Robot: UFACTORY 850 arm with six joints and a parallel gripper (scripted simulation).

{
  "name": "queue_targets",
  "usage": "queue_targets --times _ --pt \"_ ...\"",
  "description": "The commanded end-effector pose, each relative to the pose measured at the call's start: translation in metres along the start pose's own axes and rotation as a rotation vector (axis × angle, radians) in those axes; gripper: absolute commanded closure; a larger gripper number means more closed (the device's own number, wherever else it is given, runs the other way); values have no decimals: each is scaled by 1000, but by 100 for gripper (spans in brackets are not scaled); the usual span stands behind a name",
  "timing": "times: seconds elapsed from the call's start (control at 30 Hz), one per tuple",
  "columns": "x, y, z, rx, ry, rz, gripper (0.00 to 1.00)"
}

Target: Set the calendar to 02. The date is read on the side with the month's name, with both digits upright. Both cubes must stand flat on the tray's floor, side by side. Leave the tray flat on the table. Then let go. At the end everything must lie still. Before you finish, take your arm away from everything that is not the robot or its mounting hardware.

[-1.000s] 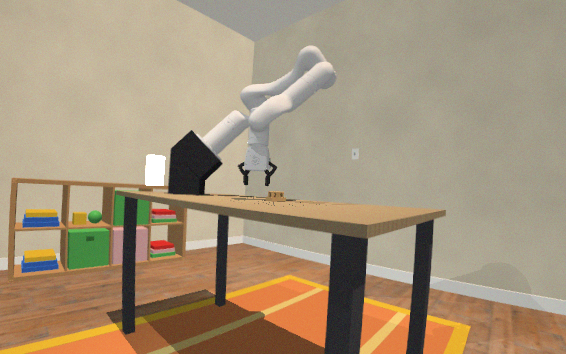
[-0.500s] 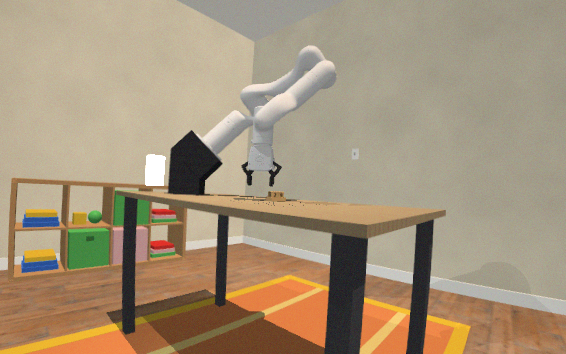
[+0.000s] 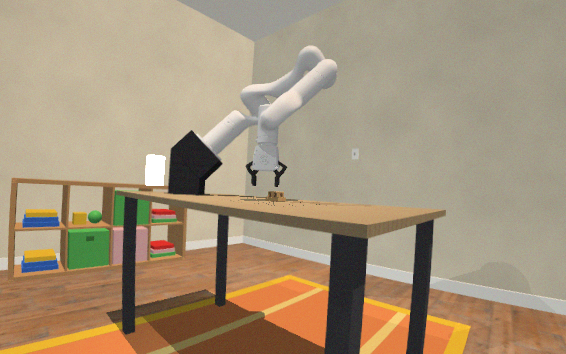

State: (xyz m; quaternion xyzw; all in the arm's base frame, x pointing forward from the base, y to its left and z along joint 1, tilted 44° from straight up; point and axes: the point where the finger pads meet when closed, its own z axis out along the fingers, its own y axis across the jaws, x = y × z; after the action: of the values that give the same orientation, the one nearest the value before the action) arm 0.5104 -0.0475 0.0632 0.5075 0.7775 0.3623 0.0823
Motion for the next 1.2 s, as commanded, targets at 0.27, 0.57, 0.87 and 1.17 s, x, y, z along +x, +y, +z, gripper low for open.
queue_targets --times 0.27,0.57,0.87,1.17 --pt "-15 17 1 1 1 1 0" --pt "-21 24 1 1 1 1 0" --pt "-34 40 2 1 1 1 0" --pt "-34 40 13 1 1 1 0"
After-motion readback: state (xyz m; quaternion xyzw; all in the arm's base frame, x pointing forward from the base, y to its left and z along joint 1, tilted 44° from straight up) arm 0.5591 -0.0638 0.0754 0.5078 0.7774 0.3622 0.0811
